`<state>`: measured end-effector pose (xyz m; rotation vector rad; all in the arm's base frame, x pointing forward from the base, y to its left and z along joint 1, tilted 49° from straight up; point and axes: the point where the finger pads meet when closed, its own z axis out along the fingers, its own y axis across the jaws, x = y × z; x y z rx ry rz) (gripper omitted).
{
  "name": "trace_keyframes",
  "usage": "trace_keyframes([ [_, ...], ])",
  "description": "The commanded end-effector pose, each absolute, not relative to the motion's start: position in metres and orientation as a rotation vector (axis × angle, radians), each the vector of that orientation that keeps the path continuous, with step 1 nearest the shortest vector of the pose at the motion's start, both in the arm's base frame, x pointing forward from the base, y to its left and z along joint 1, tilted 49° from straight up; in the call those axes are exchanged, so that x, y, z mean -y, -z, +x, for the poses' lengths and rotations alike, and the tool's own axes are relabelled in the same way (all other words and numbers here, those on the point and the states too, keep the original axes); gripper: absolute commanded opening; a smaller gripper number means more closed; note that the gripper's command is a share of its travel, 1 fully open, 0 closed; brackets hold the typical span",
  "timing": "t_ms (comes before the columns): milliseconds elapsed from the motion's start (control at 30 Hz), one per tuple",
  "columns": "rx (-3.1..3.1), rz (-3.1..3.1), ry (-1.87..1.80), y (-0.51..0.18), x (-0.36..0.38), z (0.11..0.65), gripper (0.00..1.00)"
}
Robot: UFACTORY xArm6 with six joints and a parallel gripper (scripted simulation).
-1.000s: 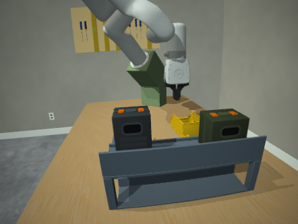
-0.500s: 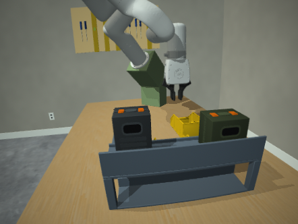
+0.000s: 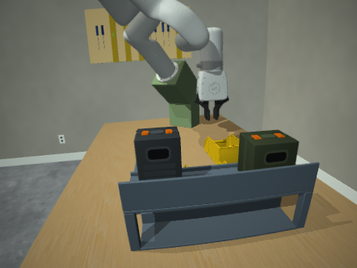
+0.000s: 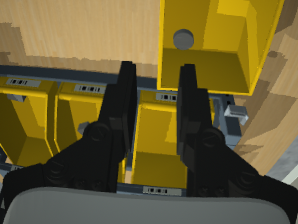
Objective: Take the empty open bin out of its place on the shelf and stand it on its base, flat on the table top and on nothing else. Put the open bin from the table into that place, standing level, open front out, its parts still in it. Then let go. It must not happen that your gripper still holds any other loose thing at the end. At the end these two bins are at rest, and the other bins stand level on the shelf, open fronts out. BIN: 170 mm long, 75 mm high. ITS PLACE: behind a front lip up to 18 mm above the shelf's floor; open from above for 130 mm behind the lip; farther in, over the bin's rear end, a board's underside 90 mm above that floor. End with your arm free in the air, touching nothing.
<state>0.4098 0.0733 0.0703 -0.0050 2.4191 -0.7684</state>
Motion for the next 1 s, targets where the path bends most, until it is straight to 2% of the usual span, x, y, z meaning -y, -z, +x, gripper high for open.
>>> trace_keyframes([
  [0,-2.418,-0.006,0.766,-0.0709,-0.0741,0.4102,0.26],
  [967,-2.418,-0.005,0.766,-0.0665,-0.0706,0.4139,0.26],
])
